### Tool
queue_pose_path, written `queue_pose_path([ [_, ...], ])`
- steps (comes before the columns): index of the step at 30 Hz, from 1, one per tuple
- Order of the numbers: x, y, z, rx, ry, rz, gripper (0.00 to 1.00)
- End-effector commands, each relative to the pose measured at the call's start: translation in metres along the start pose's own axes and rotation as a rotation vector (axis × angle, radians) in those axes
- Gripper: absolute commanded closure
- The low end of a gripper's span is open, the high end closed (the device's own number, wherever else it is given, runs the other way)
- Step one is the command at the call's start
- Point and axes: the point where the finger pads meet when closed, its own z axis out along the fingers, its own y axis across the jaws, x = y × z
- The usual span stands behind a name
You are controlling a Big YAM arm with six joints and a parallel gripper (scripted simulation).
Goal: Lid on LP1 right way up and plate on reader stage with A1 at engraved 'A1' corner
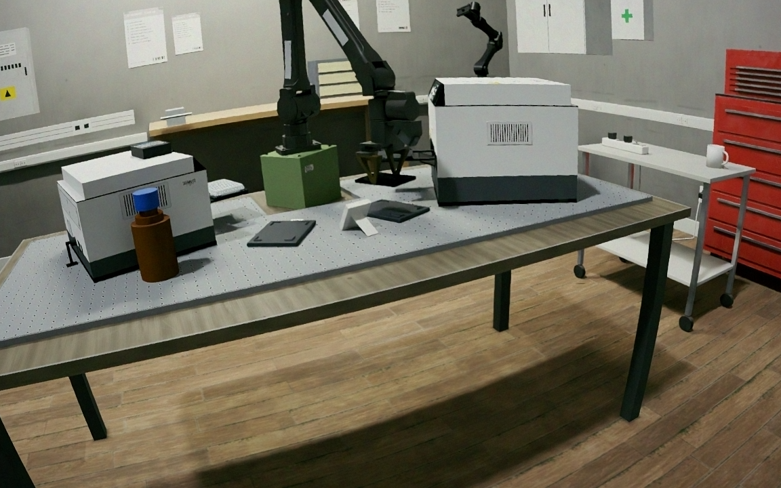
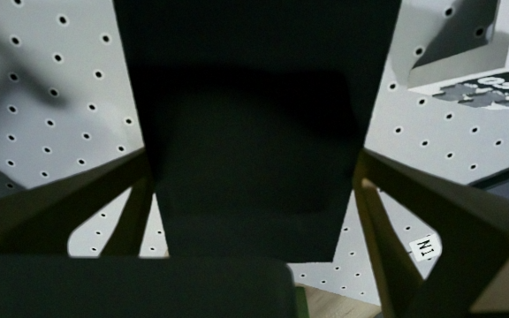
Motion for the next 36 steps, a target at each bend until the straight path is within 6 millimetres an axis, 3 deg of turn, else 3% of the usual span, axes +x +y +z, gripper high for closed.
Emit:
queue_pose_path([
  [1,0.001,0.004,0.002,-0.004,-0.003,-0.015,0.15],
  [11,-0.018,0.005,0.002,-0.004,-0.033,-0.022,0.15],
  [23,-0.022,0.007,0.011,-0.004,-0.039,-0.001,0.15],
  [36,-0.023,0.006,-0.003,-0.003,-0.059,-0.021,0.15],
])
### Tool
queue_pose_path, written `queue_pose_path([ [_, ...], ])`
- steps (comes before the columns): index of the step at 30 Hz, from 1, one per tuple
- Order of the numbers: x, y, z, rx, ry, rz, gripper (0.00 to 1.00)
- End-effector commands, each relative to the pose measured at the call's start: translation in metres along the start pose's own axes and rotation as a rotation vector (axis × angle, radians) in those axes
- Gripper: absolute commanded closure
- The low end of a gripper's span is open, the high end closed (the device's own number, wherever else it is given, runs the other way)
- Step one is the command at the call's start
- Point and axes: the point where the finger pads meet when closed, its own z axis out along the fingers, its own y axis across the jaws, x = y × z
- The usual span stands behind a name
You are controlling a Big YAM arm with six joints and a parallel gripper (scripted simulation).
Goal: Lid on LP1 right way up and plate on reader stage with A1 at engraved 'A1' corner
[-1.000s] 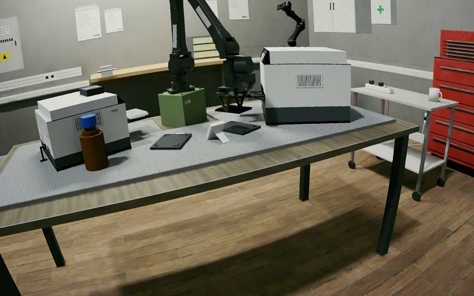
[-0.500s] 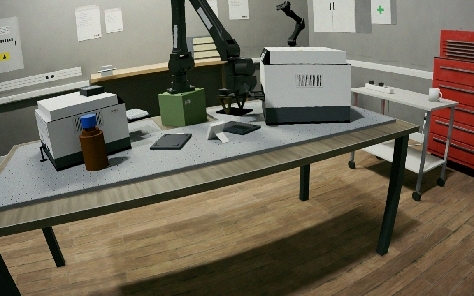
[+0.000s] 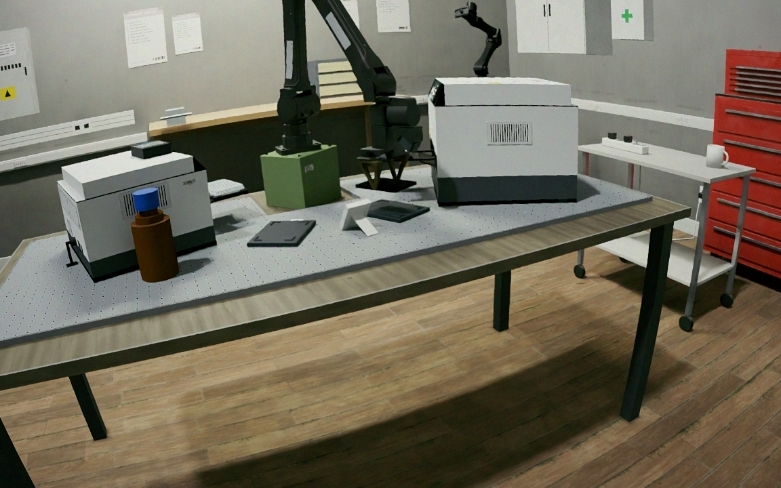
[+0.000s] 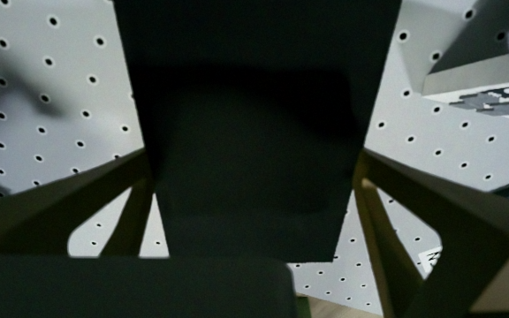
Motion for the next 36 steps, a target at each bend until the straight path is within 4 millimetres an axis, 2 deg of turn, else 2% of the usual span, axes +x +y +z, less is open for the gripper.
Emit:
queue_pose_path([
  [1,-0.026,0.003,-0.018,-0.003,-0.068,-0.017,0.15],
  [7,-0.026,0.003,-0.016,-0.002,-0.080,-0.016,0.15],
  [16,0.000,0.005,0.003,-0.003,-0.011,-0.002,0.15],
  [24,-0.007,0.005,0.005,-0.003,0.003,-0.003,0.15],
  [30,-0.025,0.005,-0.004,-0.003,-0.053,-0.001,0.15],
  [36,-0.029,0.005,-0.007,-0.003,-0.071,-0.001,0.15],
])
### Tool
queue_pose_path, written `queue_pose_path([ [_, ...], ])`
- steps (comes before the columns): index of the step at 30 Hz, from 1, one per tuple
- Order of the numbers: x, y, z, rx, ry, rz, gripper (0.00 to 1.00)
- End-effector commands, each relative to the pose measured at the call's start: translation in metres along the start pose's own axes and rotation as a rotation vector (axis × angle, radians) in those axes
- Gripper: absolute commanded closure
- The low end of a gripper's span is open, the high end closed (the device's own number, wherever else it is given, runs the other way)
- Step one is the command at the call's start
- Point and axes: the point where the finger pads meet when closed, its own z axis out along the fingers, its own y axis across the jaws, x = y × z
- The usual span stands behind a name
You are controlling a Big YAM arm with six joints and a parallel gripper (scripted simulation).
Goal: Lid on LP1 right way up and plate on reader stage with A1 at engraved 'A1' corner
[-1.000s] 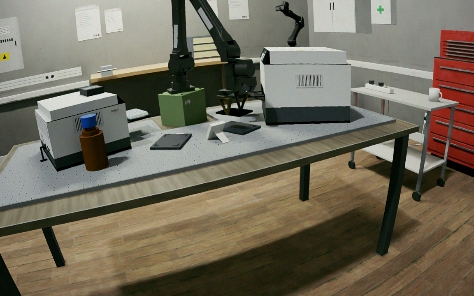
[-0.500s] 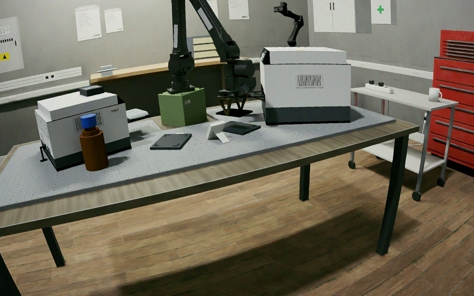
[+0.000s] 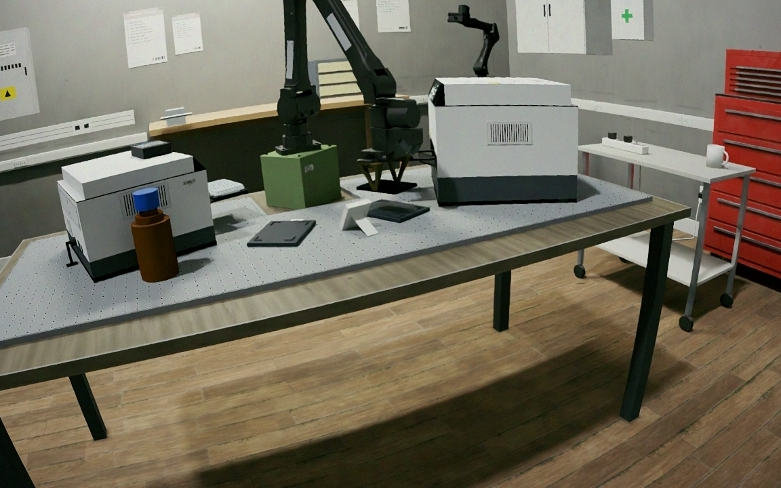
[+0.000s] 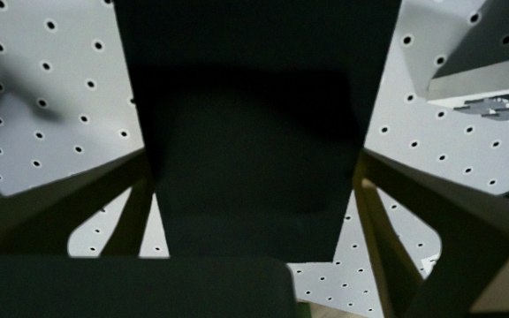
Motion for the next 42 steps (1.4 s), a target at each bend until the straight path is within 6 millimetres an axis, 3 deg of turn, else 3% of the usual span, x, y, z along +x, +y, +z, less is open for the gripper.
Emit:
queue_pose_path([
  [1,-0.028,0.004,-0.011,-0.003,-0.066,-0.001,0.15],
  [13,-0.021,0.005,0.002,-0.002,-0.033,-0.001,0.15],
  [27,0.004,0.006,0.019,-0.002,0.011,-0.003,0.15],
  [34,-0.017,0.006,0.009,-0.002,-0.034,-0.001,0.15],
  [42,-0.022,0.006,-0.001,-0.002,-0.044,-0.002,0.15],
])
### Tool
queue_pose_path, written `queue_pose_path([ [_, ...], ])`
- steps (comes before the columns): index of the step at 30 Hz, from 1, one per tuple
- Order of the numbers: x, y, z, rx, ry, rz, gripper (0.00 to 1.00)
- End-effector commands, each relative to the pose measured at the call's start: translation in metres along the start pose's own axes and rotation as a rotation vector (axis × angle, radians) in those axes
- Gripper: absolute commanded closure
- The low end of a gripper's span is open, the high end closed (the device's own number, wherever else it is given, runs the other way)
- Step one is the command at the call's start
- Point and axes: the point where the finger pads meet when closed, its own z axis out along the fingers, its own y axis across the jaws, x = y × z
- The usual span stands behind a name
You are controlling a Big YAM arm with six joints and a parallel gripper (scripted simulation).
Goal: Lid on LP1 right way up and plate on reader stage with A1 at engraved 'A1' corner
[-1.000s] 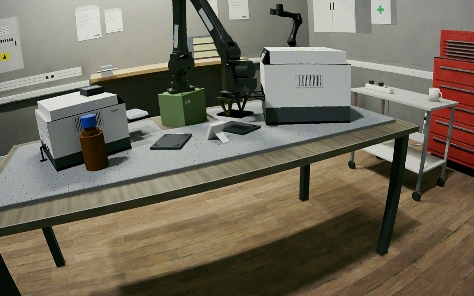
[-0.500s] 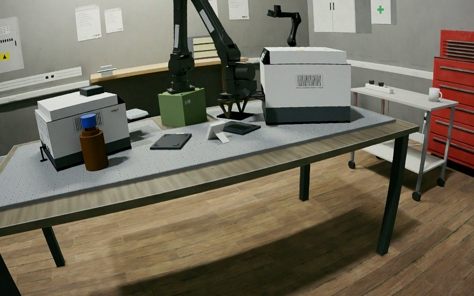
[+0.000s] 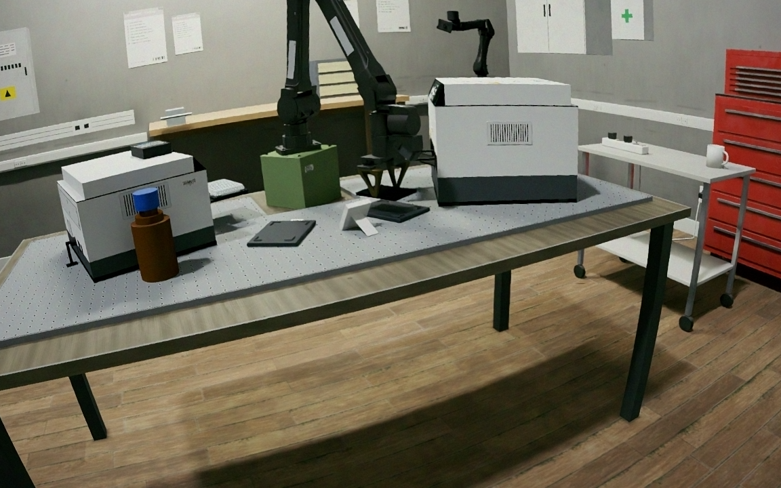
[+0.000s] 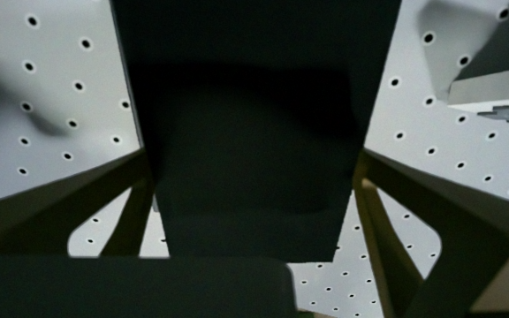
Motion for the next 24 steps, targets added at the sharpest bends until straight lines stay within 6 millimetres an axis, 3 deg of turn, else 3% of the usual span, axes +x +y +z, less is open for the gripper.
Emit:
queue_pose_path([
  [1,-0.028,0.003,-0.019,-0.002,-0.062,-0.001,0.15],
  [14,-0.036,0.003,-0.020,-0.002,-0.094,0.000,0.15],
  [24,-0.028,0.004,-0.003,-0.001,-0.054,-0.001,0.15],
])
